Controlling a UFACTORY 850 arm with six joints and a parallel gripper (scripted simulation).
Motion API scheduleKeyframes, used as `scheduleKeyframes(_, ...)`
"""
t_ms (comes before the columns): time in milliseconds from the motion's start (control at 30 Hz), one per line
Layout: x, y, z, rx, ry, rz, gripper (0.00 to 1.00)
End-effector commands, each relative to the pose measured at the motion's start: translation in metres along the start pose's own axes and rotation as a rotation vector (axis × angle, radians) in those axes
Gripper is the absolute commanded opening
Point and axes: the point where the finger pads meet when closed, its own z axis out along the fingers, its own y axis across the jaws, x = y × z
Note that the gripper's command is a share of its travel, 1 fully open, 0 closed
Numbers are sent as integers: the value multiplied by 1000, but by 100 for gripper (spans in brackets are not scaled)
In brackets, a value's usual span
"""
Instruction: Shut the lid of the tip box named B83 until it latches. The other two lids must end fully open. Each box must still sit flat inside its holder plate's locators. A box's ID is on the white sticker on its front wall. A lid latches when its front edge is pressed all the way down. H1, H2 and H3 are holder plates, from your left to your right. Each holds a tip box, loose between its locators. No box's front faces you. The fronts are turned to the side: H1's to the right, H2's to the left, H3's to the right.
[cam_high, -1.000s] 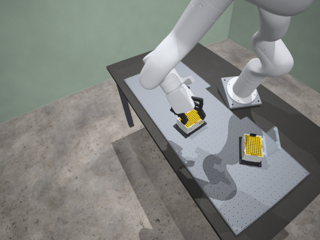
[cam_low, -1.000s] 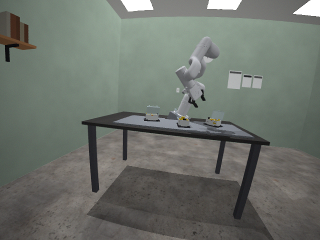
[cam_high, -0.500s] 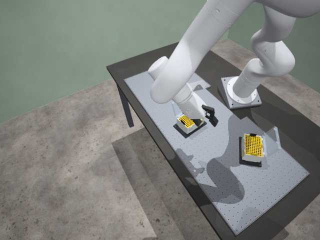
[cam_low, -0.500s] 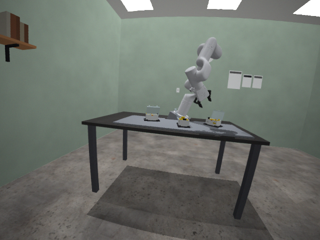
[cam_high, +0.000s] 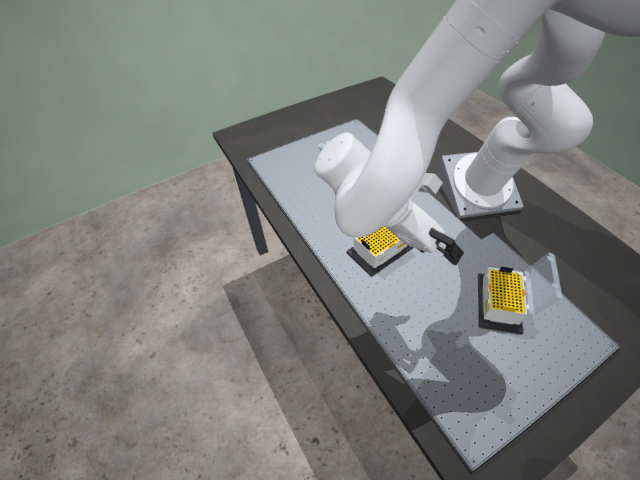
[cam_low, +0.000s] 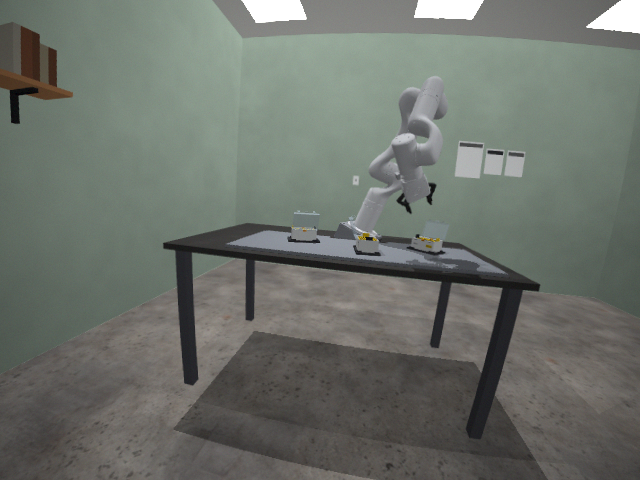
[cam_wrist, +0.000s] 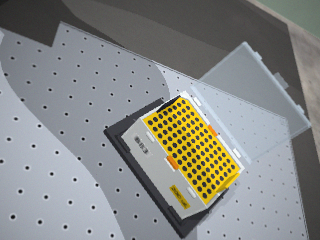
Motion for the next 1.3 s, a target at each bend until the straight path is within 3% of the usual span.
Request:
scheduleKeyframes(0, 6, 12, 8, 34, 44, 79, 100)
scheduleKeyframes(133, 15, 25, 19, 91, 95, 188, 100)
scheduleKeyframes(233, 15, 26, 19, 92, 96, 190, 100)
scheduleKeyframes(633, 42, 58, 44, 274, 175, 462, 100)
scheduleKeyframes(800, 42, 58, 44, 275, 175, 463, 100)
scheduleKeyframes(1267, 10, 24, 97, 274, 176, 463, 100)
